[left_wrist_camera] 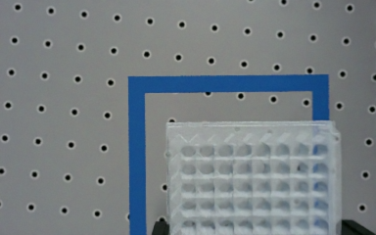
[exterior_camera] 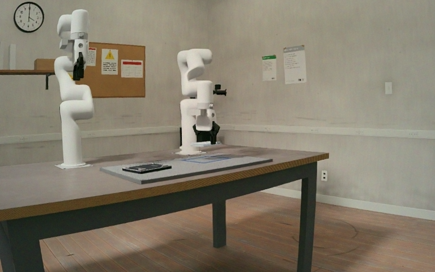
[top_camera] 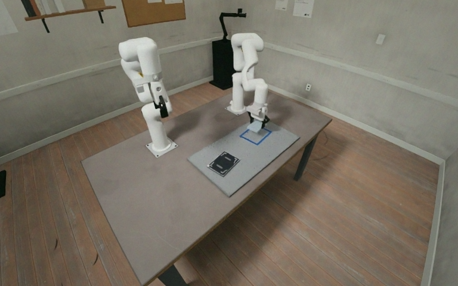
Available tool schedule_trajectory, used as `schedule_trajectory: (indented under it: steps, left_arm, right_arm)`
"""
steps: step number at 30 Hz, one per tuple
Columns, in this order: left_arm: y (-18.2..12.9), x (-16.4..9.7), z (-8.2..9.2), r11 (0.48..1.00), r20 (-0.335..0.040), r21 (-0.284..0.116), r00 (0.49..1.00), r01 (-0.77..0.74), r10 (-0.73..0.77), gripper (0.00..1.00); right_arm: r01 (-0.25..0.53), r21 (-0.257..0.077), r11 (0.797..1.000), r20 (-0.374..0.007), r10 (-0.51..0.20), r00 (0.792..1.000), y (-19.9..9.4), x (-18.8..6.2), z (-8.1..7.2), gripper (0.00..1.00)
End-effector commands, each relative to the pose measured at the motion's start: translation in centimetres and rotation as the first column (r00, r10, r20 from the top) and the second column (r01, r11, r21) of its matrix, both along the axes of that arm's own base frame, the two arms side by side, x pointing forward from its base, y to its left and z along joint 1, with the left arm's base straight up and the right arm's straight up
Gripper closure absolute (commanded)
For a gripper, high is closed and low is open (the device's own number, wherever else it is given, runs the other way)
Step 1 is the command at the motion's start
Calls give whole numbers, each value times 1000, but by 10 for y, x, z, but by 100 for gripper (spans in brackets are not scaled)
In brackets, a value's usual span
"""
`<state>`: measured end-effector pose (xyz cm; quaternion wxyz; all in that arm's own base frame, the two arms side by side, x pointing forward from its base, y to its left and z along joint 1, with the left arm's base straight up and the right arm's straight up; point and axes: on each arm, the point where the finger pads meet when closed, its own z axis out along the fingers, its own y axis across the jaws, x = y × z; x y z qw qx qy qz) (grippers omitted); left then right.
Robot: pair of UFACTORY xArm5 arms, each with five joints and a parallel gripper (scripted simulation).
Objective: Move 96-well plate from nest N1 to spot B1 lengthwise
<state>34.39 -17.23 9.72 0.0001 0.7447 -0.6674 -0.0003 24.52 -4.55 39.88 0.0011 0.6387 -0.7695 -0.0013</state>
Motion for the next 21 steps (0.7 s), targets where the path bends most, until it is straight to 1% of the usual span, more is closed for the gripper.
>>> schedule_trajectory:
  steps: [1,16,18,21]
  left_arm:
    - [-1,2,-4,1000,4,-2,1000,0,0,100]
    - [-1,2,-29,1000,4,-2,1000,0,0,100]
    - [-1,2,-29,1000,4,-2,1000,0,0,100]
    - [-1,2,-34,1000,4,-2,1000,0,0,100]
  right_arm:
    - [0,-1,1000,3,0,1000,0,0,1,0]
    - [0,-1,1000,3,0,1000,0,0,1,0]
    - [0,-1,1000,3,0,1000,0,0,1,0]
    - [0,-1,1000,3,0,1000,0,0,1,0]
